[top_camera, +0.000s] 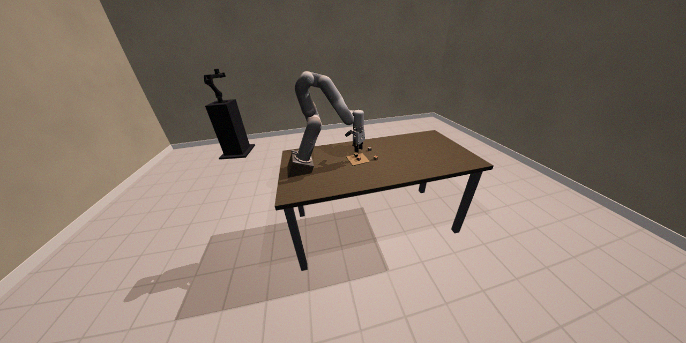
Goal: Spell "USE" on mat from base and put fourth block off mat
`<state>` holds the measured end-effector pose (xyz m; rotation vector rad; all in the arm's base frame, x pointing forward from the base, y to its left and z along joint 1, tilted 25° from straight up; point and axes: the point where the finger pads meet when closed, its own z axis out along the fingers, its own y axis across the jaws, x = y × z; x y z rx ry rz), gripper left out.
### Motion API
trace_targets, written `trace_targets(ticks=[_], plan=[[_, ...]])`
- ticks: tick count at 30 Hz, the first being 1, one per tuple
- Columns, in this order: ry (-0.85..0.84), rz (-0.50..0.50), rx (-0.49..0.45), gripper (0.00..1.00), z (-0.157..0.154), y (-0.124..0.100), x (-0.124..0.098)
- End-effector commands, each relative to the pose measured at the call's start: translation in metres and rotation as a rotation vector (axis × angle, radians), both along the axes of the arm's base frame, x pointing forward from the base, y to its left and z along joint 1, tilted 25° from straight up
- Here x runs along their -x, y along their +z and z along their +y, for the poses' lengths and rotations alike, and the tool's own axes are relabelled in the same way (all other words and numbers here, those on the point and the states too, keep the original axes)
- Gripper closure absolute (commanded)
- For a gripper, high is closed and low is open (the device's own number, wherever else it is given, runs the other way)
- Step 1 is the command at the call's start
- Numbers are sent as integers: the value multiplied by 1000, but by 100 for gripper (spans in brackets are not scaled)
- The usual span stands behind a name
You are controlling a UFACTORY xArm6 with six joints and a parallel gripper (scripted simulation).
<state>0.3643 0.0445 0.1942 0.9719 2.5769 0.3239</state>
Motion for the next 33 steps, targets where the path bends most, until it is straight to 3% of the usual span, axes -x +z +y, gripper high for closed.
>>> trace_targets(ticks=[1,33], plan=[[0,-3,0,48,0,1,-1],[-1,-3,0,48,3,-18,-10]])
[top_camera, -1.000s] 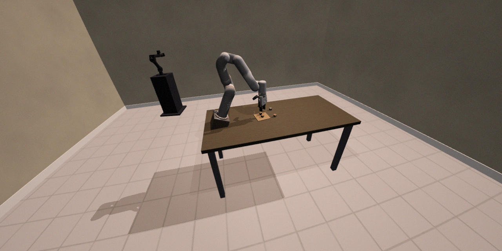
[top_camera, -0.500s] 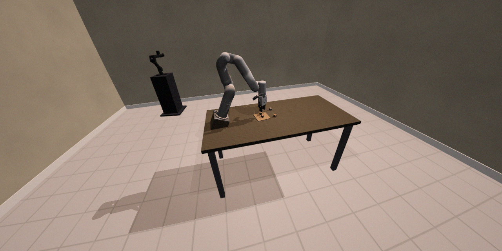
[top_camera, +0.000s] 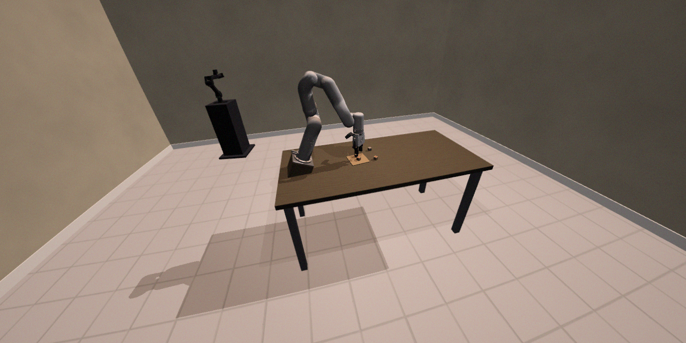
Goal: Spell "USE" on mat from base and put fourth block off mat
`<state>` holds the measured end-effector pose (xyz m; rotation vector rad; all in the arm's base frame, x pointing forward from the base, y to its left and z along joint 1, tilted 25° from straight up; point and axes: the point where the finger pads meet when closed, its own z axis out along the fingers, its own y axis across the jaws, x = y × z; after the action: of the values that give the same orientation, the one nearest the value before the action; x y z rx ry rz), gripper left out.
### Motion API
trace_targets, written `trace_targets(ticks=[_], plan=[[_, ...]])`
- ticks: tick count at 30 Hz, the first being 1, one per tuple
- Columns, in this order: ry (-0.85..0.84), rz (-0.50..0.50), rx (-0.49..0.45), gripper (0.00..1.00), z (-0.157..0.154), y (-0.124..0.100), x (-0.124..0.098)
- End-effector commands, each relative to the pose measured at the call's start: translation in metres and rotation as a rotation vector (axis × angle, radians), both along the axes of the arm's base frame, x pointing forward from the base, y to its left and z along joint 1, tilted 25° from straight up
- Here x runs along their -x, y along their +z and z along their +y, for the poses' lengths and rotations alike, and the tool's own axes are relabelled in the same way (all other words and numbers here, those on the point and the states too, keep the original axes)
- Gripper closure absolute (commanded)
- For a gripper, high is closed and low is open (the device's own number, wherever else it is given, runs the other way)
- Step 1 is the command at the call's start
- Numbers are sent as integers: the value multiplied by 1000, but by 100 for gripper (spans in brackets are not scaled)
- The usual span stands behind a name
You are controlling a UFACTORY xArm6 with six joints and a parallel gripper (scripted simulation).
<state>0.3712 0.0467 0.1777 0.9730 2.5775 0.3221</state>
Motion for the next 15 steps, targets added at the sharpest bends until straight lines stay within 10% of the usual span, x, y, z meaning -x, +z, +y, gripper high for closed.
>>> trace_targets(ticks=[1,15], plan=[[0,-4,-1,48,1,-3,-3],[0,-4,-1,48,3,-21,-11]])
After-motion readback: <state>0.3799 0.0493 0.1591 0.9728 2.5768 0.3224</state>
